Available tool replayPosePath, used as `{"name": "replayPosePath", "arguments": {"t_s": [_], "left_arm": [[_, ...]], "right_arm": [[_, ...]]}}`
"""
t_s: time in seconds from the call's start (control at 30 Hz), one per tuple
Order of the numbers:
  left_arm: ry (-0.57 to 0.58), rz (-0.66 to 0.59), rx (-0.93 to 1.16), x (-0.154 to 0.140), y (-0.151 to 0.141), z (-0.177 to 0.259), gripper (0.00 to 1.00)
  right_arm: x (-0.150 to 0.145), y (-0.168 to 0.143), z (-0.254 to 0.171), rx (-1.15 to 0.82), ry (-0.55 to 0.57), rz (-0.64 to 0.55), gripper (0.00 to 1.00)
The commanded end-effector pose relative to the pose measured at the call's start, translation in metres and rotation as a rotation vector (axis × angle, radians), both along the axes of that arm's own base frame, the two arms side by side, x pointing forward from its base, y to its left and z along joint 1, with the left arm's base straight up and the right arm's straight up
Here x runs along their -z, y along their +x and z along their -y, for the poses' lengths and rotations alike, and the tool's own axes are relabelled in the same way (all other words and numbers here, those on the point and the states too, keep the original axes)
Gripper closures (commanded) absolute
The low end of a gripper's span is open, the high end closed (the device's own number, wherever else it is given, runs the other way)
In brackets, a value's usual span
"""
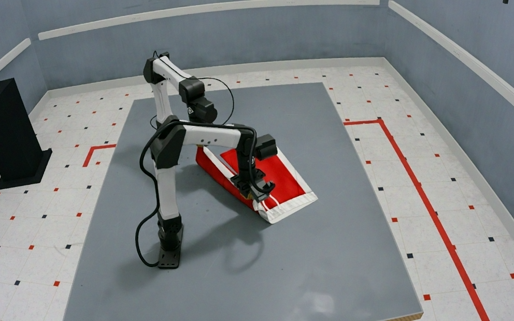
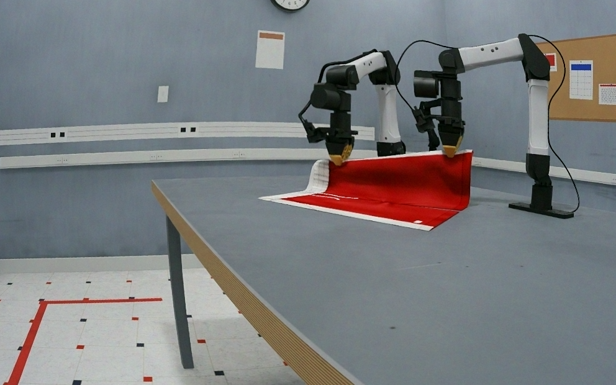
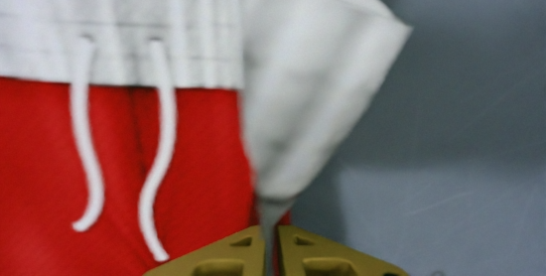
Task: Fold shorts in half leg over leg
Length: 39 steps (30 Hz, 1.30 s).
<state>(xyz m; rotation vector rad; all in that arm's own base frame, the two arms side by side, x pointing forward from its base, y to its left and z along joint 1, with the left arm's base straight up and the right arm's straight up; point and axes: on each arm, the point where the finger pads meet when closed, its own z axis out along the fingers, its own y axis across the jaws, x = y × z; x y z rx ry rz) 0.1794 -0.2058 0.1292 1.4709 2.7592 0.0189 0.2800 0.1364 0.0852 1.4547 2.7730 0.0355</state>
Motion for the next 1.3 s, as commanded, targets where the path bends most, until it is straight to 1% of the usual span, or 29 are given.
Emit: {"name": "replayPosePath", "arguments": {"t_s": [0.0, 0.07, 0.1, 0.13, 0.27, 0.37, 0.43, 0.47, 0.5, 0.53, 0.57, 0.63, 0.67, 0.7, 0.9, 0.93, 0.97, 1.0, 1.07, 1.1, 1.13, 1.2, 1.23, 1.27], "left_arm": [[0.004, 0.005, 0.021, -0.009, 0.001, 0.002, 1.00], [0.004, 0.005, 0.021, -0.009, 0.001, 0.002, 1.00], [0.003, 0.005, 0.019, -0.009, 0.001, 0.002, 1.00], [-0.044, 0.039, 0.050, -0.029, 0.007, -0.005, 1.00], [-0.066, 0.058, 0.059, -0.041, 0.020, -0.013, 1.00], [-0.083, 0.071, 0.070, -0.051, 0.029, -0.018, 1.00], [-0.087, 0.070, 0.078, -0.054, 0.034, -0.021, 1.00], [-0.101, 0.085, 0.081, -0.061, 0.036, -0.024, 1.00], [-0.103, 0.085, 0.085, -0.062, 0.039, -0.025, 1.00], [-0.101, 0.080, 0.089, -0.062, 0.042, -0.026, 1.00], [-0.094, 0.084, 0.049, -0.059, 0.042, -0.024, 1.00], [-0.094, 0.084, 0.049, -0.059, 0.042, -0.024, 1.00], [-0.083, 0.064, 0.061, -0.052, 0.034, -0.026, 1.00], [-0.086, 0.068, 0.065, -0.053, 0.031, -0.027, 1.00], [-0.076, 0.076, 0.052, -0.053, 0.035, -0.031, 1.00], [-0.076, 0.077, 0.050, -0.053, 0.035, -0.032, 1.00], [-0.099, 0.126, 0.091, -0.072, 0.047, -0.032, 1.00], [-0.099, 0.130, 0.096, -0.074, 0.050, -0.034, 1.00], [-0.093, 0.130, 0.103, -0.076, 0.058, -0.037, 1.00], [-0.087, 0.123, 0.107, -0.074, 0.062, -0.038, 1.00], [-0.093, 0.125, 0.070, -0.074, 0.063, -0.037, 1.00], [-0.093, 0.125, 0.070, -0.074, 0.063, -0.037, 1.00], [-0.088, 0.122, 0.122, -0.077, 0.066, -0.041, 1.00], [-0.094, 0.113, 0.129, -0.077, 0.069, -0.040, 1.00]], "right_arm": [[-0.021, 0.020, -0.001, 0.029, 0.002, 0.072, 1.00], [-0.021, 0.020, -0.001, 0.029, 0.002, 0.072, 1.00], [-0.018, 0.017, 0.000, 0.036, -0.019, 0.031, 1.00], [-0.020, 0.018, -0.003, 0.033, -0.018, 0.034, 1.00], [-0.031, 0.029, -0.006, 0.049, -0.010, 0.054, 1.00], [-0.045, 0.030, -0.004, 0.049, 0.016, 0.105, 1.00], [-0.043, 0.036, -0.006, 0.048, 0.025, 0.125, 1.00], [-0.035, 0.032, -0.004, 0.046, 0.020, 0.114, 1.00], [-0.029, 0.028, -0.002, 0.044, 0.014, 0.103, 1.00], [-0.033, 0.028, -0.002, 0.042, 0.013, 0.100, 1.00], [-0.036, 0.025, -0.001, 0.046, 0.007, 0.088, 1.00], [-0.036, 0.025, -0.001, 0.046, 0.007, 0.088, 1.00], [-0.031, 0.026, -0.001, 0.042, 0.006, 0.086, 1.00], [-0.032, 0.032, -0.004, 0.071, -0.017, 0.042, 1.00], [-0.053, 0.052, -0.017, 0.094, -0.007, 0.067, 1.00], [-0.057, 0.058, -0.016, 0.090, 0.012, 0.103, 1.00], [-0.060, 0.054, -0.014, 0.089, 0.012, 0.104, 1.00], [-0.068, 0.053, -0.014, 0.088, 0.026, 0.129, 1.00], [-0.069, 0.055, -0.014, 0.088, 0.029, 0.135, 1.00], [-0.061, 0.053, -0.013, 0.088, 0.028, 0.132, 1.00], [-0.063, 0.048, -0.011, 0.088, 0.018, 0.114, 1.00], [-0.063, 0.048, -0.011, 0.088, 0.018, 0.114, 1.00], [-0.054, 0.052, -0.014, 0.077, 0.025, 0.128, 1.00], [-0.054, 0.052, -0.013, 0.076, 0.027, 0.133, 1.00]]}}
